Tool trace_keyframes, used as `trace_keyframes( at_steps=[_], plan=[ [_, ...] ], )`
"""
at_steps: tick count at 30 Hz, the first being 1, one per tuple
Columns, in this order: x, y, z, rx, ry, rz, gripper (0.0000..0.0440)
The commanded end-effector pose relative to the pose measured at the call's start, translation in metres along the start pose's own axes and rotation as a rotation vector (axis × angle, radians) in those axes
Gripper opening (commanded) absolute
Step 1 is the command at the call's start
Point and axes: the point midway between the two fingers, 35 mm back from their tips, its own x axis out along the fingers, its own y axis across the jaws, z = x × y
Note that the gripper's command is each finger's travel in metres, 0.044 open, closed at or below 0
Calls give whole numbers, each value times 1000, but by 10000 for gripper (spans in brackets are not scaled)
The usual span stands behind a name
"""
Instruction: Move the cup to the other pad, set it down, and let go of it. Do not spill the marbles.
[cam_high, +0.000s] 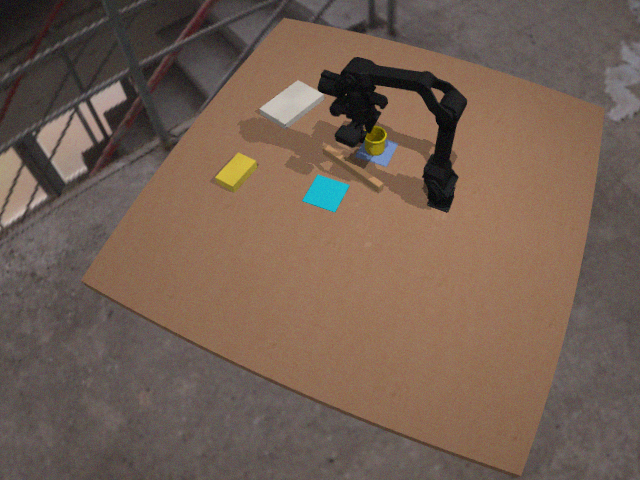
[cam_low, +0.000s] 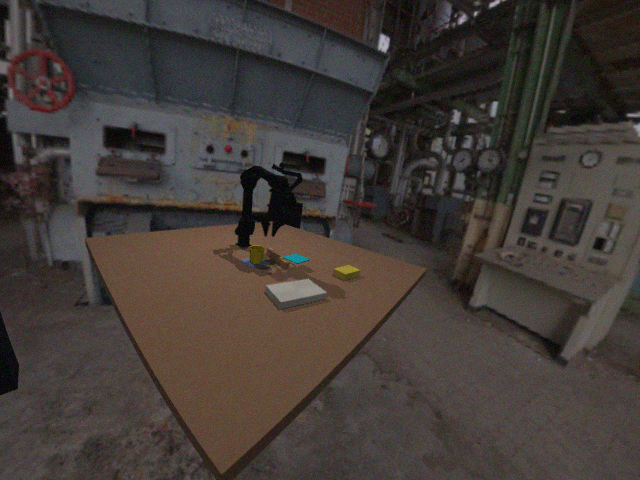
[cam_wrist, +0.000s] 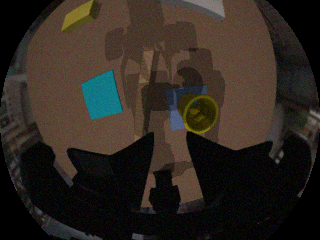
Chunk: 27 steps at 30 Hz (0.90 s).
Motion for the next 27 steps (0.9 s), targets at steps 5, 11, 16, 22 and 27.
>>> trace_keyframes(
  at_steps=[5,11,16,22,27],
  plan=[
    [18,-9,1,-9,36,-8,190],
    [32,-16,1,-24,58,-9,196],
    [45,-21,1,-44,73,-8,199],
    [61,-26,1,-80,90,-5,201],
    [77,-28,0,-124,105,2,202]
  ],
)
